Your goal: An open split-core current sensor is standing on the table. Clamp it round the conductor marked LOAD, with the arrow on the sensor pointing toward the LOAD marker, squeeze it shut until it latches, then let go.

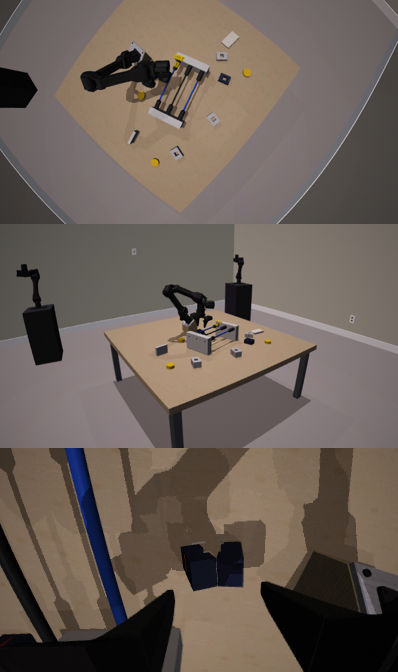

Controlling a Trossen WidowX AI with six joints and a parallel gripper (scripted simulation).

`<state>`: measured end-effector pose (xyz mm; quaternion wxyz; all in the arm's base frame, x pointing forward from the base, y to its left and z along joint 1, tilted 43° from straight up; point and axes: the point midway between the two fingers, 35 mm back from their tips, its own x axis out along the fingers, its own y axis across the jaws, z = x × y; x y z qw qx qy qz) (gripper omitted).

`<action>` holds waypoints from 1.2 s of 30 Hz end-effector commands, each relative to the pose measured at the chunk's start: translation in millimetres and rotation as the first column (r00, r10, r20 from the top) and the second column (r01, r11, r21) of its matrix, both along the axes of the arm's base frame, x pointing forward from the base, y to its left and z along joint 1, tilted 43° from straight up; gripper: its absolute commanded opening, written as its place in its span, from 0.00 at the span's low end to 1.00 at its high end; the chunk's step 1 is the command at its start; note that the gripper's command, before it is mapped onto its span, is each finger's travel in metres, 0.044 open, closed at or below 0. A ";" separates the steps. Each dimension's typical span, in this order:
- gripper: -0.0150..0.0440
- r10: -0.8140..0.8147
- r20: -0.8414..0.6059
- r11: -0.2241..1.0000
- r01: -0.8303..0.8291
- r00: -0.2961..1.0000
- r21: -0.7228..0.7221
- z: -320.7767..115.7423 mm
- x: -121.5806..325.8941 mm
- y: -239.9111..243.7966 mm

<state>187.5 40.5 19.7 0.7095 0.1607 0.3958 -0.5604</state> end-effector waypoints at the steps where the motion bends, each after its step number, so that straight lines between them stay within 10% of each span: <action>1: 0.80 0.004 -0.004 1.000 -0.004 1.000 -0.007 -5.6 -0.3 -6.5; 36: 0.60 -0.002 0.001 1.000 0.002 1.000 -0.003 -21.6 0.9 -21.6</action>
